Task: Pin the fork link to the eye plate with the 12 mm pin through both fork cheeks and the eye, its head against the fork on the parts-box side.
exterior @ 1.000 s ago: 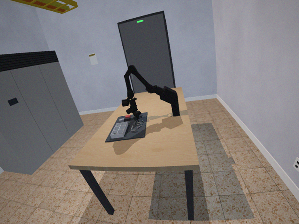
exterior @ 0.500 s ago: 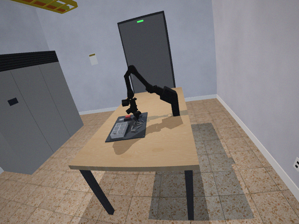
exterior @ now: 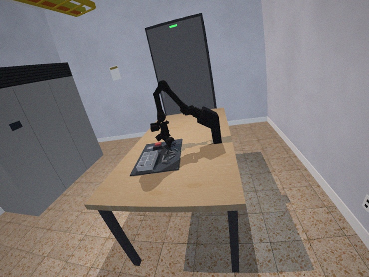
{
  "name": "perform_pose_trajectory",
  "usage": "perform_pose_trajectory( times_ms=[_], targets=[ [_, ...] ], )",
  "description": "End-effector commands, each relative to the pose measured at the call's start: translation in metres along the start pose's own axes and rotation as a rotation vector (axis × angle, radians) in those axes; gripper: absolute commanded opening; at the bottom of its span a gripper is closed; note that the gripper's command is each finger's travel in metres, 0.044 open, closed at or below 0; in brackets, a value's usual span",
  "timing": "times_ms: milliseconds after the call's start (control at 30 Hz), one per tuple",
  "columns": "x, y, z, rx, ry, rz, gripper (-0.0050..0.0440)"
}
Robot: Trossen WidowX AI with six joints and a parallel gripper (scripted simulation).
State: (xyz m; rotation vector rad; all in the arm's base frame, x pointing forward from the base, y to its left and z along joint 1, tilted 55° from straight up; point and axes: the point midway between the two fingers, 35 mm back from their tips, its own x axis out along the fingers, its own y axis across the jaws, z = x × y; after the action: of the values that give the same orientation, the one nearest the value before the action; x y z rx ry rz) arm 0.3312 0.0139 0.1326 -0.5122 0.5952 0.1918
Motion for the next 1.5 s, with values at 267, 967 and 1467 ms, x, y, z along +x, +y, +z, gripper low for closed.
perform_pose_trajectory(
  times_ms=[267,967,1467],
  targets=[
    [-0.001,-0.002,0.004,-0.001,-0.013,-0.003,-0.0050],
    [-0.005,-0.003,0.006,-0.001,-0.023,-0.009,-0.0050],
    [-0.014,-0.002,0.005,-0.001,-0.020,-0.007,-0.0050]
  ],
)
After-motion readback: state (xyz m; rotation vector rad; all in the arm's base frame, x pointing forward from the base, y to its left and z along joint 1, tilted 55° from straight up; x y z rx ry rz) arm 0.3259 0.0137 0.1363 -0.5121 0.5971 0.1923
